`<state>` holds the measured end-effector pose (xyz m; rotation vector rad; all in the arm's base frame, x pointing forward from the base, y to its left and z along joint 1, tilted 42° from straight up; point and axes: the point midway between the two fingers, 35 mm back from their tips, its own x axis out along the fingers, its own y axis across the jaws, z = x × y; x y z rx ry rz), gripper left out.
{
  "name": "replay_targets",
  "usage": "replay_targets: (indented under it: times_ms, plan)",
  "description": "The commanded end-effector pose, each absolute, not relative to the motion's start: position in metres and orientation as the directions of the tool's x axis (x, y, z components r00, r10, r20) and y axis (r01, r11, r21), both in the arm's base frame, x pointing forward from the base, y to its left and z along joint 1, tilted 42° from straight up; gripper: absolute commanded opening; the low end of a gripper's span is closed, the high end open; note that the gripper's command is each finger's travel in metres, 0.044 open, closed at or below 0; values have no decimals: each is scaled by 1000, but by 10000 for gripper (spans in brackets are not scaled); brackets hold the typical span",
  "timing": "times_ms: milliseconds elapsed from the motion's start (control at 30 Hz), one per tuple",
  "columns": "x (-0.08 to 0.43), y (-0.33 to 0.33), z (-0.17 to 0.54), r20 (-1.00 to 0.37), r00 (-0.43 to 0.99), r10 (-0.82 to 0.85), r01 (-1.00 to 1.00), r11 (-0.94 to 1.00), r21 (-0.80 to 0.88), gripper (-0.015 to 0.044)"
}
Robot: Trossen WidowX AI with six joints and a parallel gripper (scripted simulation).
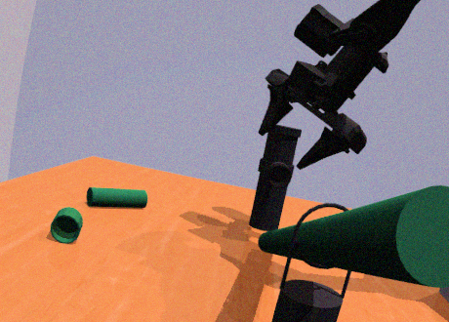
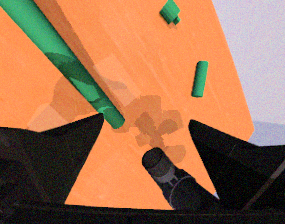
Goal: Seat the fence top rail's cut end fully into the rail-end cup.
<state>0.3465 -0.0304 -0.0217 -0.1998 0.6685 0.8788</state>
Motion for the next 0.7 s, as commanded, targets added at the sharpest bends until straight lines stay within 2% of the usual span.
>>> replay_targets:
  times_ms: [0,200,667]
  plan:
    - [330,-19,45,-625,458,632,-310,773,554,440]
    - [321,-13,64,-627,457,631,-110,740,664,440]
    - [321,-13,64,-627,457,631,-109,739,664,440]
